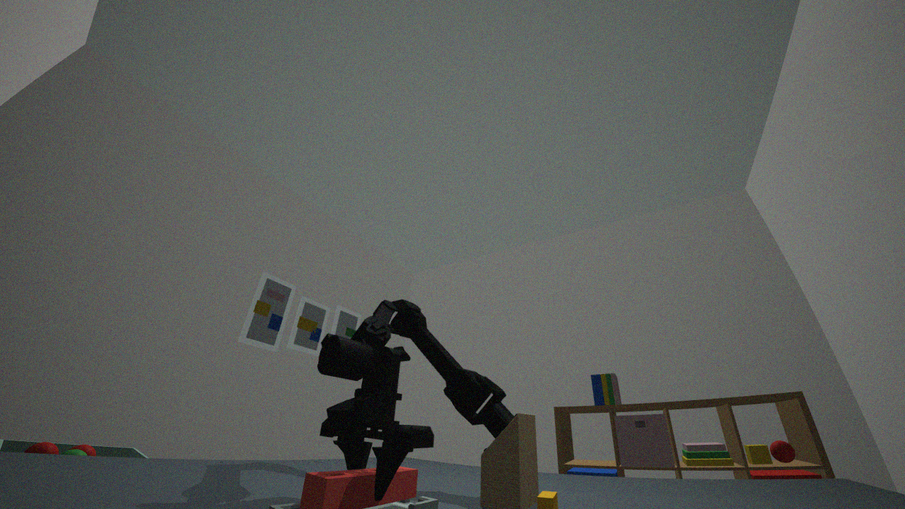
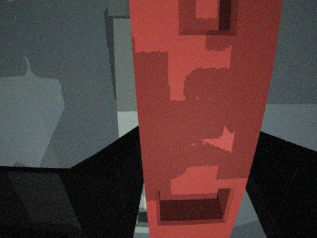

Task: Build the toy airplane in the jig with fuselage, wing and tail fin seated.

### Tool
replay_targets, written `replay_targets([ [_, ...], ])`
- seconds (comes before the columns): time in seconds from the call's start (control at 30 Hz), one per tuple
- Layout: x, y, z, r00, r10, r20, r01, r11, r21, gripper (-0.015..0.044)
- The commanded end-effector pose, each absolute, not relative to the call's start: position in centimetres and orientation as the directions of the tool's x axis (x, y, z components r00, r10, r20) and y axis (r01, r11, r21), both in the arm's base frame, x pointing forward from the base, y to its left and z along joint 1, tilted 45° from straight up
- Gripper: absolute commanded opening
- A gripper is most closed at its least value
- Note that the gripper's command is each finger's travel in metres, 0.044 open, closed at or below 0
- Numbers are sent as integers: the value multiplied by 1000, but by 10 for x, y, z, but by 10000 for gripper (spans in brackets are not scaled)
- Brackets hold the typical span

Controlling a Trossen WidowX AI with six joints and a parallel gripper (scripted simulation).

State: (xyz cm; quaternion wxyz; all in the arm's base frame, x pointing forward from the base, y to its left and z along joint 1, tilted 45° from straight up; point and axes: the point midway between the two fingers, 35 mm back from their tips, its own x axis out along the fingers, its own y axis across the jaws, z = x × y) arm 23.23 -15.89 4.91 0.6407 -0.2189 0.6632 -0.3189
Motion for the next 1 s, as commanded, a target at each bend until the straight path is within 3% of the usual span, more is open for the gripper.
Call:
replay_targets([
  [0.0,233,-158,49,-82,-699,-710,120,700,-704,30],
  [0.53,233,-158,49,-82,-699,-710,120,700,-704,440],
  [0.77,235,-152,55,-81,-697,-713,120,703,-701,440],
  [0.97,242,-90,116,-79,-697,-713,113,705,-701,440],
])
